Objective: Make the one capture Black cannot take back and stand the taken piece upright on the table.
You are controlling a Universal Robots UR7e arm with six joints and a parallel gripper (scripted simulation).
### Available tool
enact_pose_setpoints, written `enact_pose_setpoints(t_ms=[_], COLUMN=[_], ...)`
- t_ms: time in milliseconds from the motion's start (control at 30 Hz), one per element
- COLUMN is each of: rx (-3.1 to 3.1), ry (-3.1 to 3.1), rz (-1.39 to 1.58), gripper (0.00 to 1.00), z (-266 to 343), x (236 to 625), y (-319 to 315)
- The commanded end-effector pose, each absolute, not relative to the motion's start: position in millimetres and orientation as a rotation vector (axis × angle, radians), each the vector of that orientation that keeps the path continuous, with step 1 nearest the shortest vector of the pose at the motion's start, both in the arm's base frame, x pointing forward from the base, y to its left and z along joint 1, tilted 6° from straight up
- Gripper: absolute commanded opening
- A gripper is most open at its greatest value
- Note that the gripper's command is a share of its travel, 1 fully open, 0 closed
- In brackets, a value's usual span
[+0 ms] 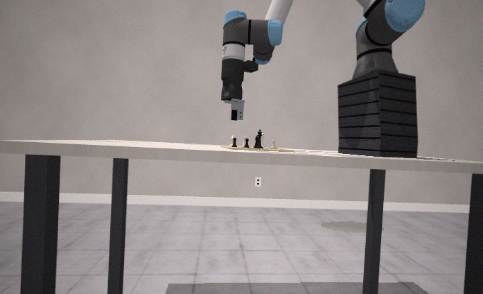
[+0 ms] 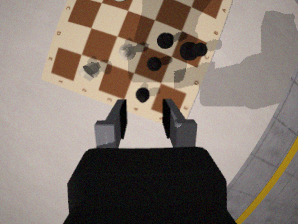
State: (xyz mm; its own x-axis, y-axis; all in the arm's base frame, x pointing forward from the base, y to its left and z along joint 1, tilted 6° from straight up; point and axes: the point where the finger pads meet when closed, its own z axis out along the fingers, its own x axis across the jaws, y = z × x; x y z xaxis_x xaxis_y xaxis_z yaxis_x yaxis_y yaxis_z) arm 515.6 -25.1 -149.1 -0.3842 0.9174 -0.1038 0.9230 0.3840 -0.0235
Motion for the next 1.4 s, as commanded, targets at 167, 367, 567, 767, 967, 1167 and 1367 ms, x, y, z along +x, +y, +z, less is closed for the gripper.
enact_pose_setpoints(t_ms=[167, 367, 567, 767, 967, 1167, 1367], rx=[1.699, 1.699, 1.699, 1.699, 1.699, 1.699, 1.699], ry=[2.55, 2.55, 2.55, 2.55, 2.55, 2.55, 2.55], rz=[-0.117, -0.117, -0.117, -0.117, -0.117, -0.117, -0.117], gripper=[0.68, 0.68, 0.68, 0.68, 0.68, 0.68, 0.68], z=[-150, -153, -160, -169, -175, -185, -193], x=[516, 516, 517, 517, 518, 519, 519], y=[-25, -26, -26, -27, -28, -29, -30])
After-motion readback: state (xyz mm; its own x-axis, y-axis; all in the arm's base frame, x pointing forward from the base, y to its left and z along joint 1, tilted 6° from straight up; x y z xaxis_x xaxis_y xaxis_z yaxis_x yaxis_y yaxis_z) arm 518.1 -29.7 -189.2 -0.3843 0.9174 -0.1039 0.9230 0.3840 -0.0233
